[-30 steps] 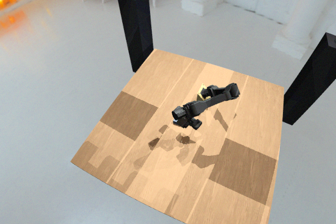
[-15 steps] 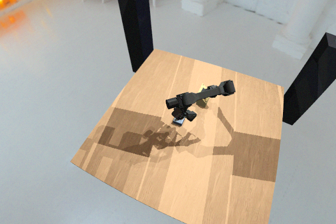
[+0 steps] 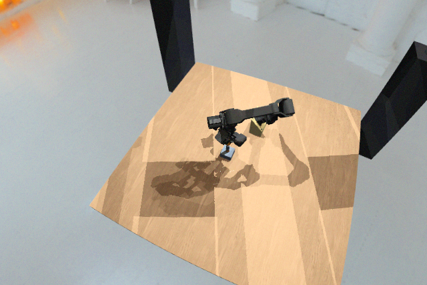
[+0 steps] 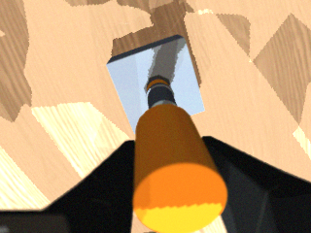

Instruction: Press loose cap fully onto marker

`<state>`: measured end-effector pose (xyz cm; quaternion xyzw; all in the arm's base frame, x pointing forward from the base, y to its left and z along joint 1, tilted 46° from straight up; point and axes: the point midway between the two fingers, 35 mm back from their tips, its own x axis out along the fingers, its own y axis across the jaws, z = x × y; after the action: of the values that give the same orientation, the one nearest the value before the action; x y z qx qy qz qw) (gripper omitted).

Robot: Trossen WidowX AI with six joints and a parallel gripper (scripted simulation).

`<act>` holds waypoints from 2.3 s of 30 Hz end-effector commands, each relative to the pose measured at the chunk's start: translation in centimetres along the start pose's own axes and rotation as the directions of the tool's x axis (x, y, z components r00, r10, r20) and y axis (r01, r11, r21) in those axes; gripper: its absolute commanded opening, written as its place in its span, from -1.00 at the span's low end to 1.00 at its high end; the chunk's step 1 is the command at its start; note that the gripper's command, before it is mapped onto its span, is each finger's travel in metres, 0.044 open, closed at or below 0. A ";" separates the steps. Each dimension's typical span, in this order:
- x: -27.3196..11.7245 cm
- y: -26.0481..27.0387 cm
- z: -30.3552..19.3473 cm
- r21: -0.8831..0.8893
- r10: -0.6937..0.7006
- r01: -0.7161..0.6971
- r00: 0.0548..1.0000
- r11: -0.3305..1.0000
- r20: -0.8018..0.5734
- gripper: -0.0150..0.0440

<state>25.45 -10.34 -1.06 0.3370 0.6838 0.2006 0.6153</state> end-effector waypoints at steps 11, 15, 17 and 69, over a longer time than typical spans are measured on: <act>1.4 -0.2 -0.1 -0.004 -0.001 0.001 1.000 1.000 -0.003 -0.49; 2.1 -0.2 -0.1 -0.004 -0.001 0.001 1.000 1.000 -0.003 -0.49; 2.4 -0.2 0.0 -0.004 -0.001 0.001 1.000 1.000 -0.003 -0.49; 3.8 -0.3 0.0 -0.006 -0.005 0.005 1.000 1.000 -0.006 1.00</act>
<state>24.98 -6.37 -4.98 0.3359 0.6882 0.2056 0.6093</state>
